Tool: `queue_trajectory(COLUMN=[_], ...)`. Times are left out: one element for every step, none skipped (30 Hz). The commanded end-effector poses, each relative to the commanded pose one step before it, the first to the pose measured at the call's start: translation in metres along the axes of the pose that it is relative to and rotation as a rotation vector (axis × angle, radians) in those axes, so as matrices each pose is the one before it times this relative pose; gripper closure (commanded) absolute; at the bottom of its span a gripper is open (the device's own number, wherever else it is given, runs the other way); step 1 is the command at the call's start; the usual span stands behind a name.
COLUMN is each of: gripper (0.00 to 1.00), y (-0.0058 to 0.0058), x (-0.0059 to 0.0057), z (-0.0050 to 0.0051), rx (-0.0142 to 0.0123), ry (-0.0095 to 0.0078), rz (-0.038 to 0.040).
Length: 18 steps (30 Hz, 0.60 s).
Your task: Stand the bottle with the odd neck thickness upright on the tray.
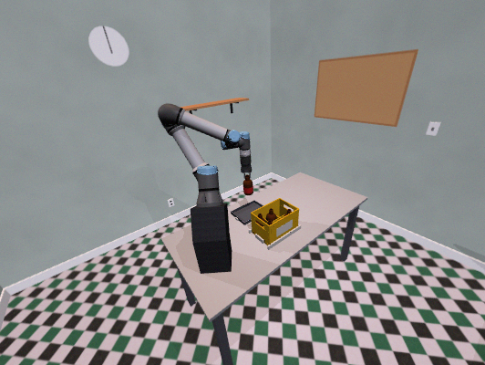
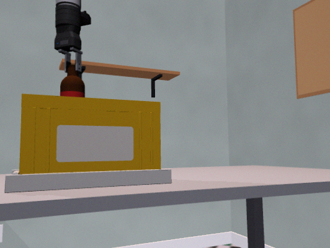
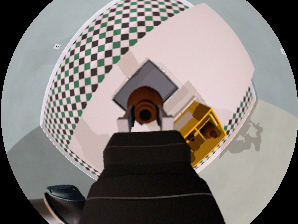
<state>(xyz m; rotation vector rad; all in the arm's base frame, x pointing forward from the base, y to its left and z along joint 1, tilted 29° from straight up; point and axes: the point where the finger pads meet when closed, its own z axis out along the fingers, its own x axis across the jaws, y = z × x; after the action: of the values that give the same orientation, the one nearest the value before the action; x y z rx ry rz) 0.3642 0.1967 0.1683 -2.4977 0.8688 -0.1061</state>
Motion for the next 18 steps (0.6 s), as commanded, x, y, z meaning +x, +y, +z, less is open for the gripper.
queue_trajectory(gripper=[1.0,1.0,1.0,1.0,1.0,1.0,1.0,1.0,1.0,1.0,1.0,1.0,1.0,1.0,1.0,1.0,1.0,1.0], y=[-0.00027,0.0,0.0,0.0,0.0,0.0,0.0,0.0,0.0,0.0,0.0,0.0,0.0,0.0,0.0,0.0,0.0,0.0], x=[0.00022,0.0,0.0,0.0,0.0,0.0,0.0,0.0,0.0,0.0,0.0,0.0,0.0,0.0,0.0,0.0,0.0,-0.00001], z=[-0.00031,0.0,0.0,0.00001,0.00004,0.00007,0.00011,0.00016,0.00022,0.0,0.0,0.00029,0.00036,0.00044,0.00052,0.00061,0.00071,0.00081], rx=[0.00058,0.0,0.0,0.0,0.0,0.0,0.0,0.0,0.0,0.0,0.0,0.0,0.0,0.0,0.0,0.0,0.0,0.0], ry=[0.00082,0.0,0.0,0.0,0.0,0.0,0.0,0.0,0.0,0.0,0.0,0.0,0.0,0.0,0.0,0.0,0.0,0.0], rz=[-0.00045,0.0,0.0,0.0,0.0,0.0,0.0,0.0,0.0,0.0,0.0,0.0,0.0,0.0,0.0,0.0,0.0,0.0])
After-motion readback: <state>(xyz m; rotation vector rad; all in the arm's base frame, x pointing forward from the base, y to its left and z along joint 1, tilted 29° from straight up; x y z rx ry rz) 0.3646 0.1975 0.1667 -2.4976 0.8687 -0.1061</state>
